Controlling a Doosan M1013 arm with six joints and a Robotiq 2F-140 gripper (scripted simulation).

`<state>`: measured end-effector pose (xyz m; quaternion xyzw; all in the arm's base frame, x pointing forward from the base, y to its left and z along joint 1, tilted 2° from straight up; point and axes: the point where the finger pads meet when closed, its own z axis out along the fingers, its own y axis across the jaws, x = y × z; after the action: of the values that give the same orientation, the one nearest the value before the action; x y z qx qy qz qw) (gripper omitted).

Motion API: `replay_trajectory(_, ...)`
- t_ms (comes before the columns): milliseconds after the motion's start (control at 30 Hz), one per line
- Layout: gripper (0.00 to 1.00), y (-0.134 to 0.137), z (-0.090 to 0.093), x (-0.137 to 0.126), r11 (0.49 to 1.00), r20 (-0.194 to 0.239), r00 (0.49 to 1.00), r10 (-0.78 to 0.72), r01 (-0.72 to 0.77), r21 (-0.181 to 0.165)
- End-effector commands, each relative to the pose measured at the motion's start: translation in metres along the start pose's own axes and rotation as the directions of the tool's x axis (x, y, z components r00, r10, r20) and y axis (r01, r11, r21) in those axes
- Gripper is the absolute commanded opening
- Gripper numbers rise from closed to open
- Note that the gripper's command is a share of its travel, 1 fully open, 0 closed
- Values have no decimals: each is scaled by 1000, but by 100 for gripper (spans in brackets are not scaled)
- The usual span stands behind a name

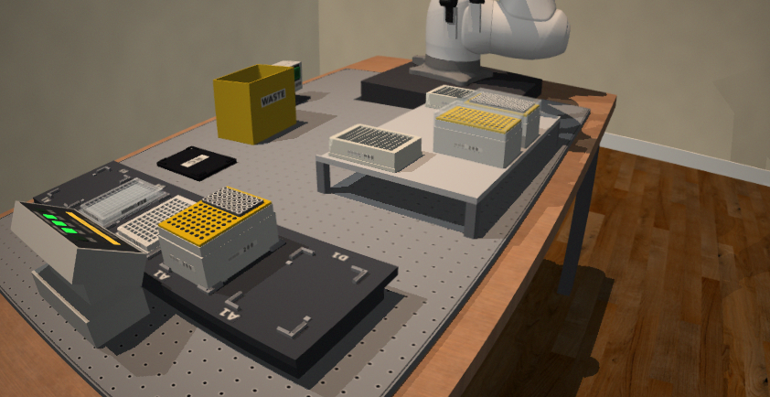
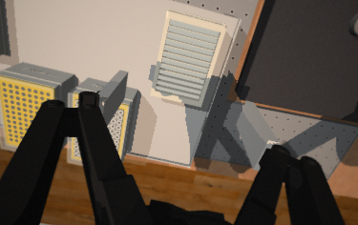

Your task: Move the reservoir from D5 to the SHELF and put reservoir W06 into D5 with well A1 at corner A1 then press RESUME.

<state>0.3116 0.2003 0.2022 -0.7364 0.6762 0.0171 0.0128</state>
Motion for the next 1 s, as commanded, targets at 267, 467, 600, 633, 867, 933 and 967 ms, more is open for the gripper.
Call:
replay_trajectory(267, 77, 0, 17, 0, 1000, 0, 1000, 0, 0, 0)
replay_trajectory(467, 77, 0, 24, 0, 1000, 0, 1000, 0, 0, 0)
replay_trajectory(600, 77, 0, 30, 0, 1000, 0, 1000, 0, 0, 0)
replay_trajectory(633, 77, 0, 32, 0, 1000, 0, 1000, 0, 0, 0)
replay_trajectory(867, 77, 0, 44, 0, 1000, 0, 1000, 0, 0, 0)
replay_trajectory(933, 77, 0, 44, 0, 1000, 0, 1000, 0, 0, 0)
replay_trajectory(967, 77, 0, 45, 0, 1000, 0, 1000, 0, 0, 0)
